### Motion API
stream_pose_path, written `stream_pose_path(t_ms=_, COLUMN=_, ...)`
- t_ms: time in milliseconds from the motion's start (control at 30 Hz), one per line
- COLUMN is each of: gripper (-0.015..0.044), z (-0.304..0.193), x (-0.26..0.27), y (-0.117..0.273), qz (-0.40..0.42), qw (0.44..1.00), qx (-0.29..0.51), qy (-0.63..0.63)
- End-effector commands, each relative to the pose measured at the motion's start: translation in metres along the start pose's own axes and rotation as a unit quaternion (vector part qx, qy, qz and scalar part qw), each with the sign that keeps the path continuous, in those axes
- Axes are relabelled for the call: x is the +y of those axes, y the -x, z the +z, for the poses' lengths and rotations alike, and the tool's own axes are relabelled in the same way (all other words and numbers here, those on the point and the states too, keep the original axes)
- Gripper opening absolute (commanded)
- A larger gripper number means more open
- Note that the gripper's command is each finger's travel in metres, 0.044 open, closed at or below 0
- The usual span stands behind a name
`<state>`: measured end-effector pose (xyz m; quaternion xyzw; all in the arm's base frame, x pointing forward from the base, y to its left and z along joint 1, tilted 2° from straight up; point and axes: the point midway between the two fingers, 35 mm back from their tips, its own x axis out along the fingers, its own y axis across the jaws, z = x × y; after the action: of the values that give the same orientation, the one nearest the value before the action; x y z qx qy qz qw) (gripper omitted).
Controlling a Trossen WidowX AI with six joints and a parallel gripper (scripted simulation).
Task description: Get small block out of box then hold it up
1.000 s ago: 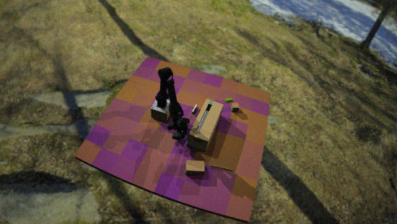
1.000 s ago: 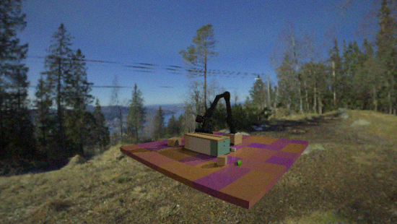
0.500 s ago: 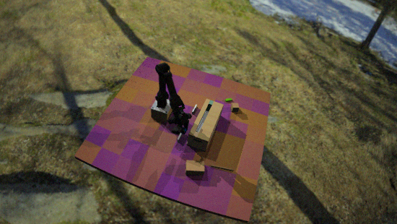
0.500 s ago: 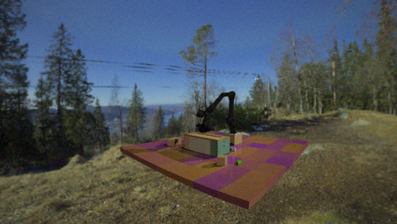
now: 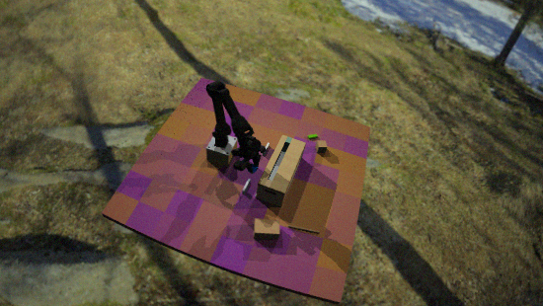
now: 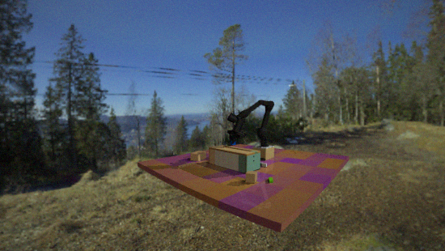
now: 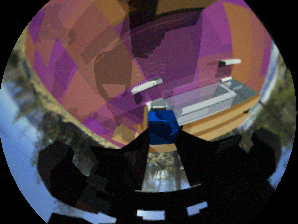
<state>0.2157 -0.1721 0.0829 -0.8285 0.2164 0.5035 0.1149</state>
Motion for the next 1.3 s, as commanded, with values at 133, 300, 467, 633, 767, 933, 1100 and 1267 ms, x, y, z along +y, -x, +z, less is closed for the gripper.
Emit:
stream_pose_path(t_ms=133, gripper=0.0, z=0.0, x=-0.01, y=0.028, qz=0.019, qw=0.998, qx=0.021, qy=-0.06)
stream_pose_path(t_ms=300, gripper=0.0, z=0.001, x=-0.011, y=0.033, qz=0.022, qw=0.997, qx=0.025, qy=-0.071)
stream_pose_path(t_ms=467, gripper=0.0, z=0.001, x=-0.011, y=0.033, qz=0.022, qw=0.997, qx=0.025, qy=-0.071)
stream_pose_path(t_ms=633, gripper=0.0, z=0.001, x=-0.011, y=0.033, qz=0.022, qw=0.997, qx=0.025, qy=-0.071)
stream_pose_path(t_ms=767, gripper=0.0, z=0.001, x=-0.011, y=0.033, qz=0.022, qw=0.997, qx=0.025, qy=-0.071)
stream_pose_path(t_ms=933, gripper=0.0, z=0.001, x=-0.011, y=0.033, qz=0.022, qw=0.997, qx=0.025, qy=-0.071)
stream_pose_path(t_ms=1100, gripper=0.0, z=0.001, x=-0.011, y=0.033, qz=0.022, qw=0.997, qx=0.025, qy=-0.071)
stream_pose_path(t_ms=1267, gripper=0.0, z=0.001, x=-0.011, y=0.033, qz=0.022, qw=0.997, qx=0.025, qy=-0.071)
